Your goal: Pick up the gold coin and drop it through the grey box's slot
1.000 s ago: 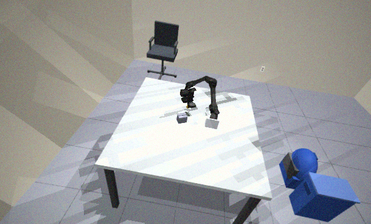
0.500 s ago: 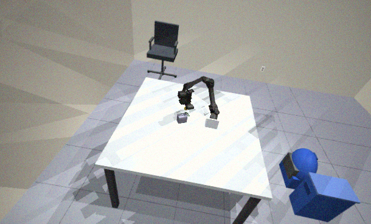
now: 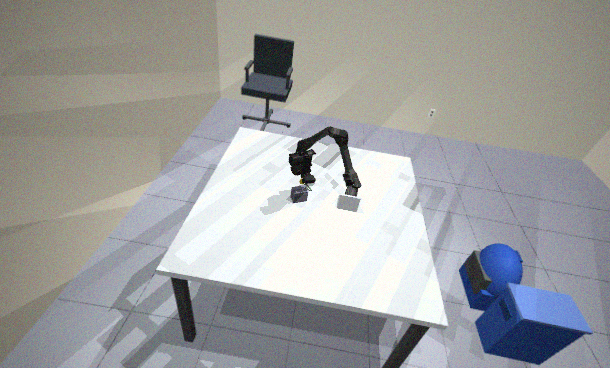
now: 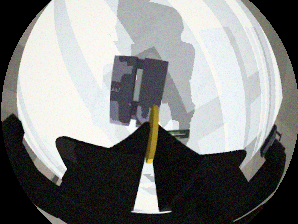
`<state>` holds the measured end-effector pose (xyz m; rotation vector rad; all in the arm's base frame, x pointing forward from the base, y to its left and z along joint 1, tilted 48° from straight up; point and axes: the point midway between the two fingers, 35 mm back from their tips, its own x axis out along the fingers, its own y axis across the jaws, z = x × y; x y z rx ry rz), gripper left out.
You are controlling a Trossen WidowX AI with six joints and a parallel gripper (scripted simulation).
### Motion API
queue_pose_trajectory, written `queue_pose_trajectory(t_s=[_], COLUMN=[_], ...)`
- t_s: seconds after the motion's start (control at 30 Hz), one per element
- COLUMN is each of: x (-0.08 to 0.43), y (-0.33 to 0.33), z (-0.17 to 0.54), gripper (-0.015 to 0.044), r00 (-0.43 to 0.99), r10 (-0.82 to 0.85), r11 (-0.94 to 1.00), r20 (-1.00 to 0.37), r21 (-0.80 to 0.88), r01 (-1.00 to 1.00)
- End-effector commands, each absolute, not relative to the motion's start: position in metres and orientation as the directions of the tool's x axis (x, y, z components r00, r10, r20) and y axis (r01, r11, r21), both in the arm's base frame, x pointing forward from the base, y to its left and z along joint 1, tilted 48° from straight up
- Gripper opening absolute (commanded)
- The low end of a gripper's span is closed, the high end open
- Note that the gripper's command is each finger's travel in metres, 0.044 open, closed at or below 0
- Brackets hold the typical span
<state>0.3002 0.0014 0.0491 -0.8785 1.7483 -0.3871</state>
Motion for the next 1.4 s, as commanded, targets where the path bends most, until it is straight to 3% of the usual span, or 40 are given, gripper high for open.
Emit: queue_pose_trajectory(t_s=[0.0,1.37], x=[0.307,0.312], y=[0.01,0.017], z=[0.04,0.03], gripper=[0.0,0.0], r00=[-0.133,-0.138], r10=[-0.72,-0.727], r11=[0.676,0.67], r20=[-0.682,-0.672], r21=[-0.644,-0.652], r01=[-0.358,-0.354])
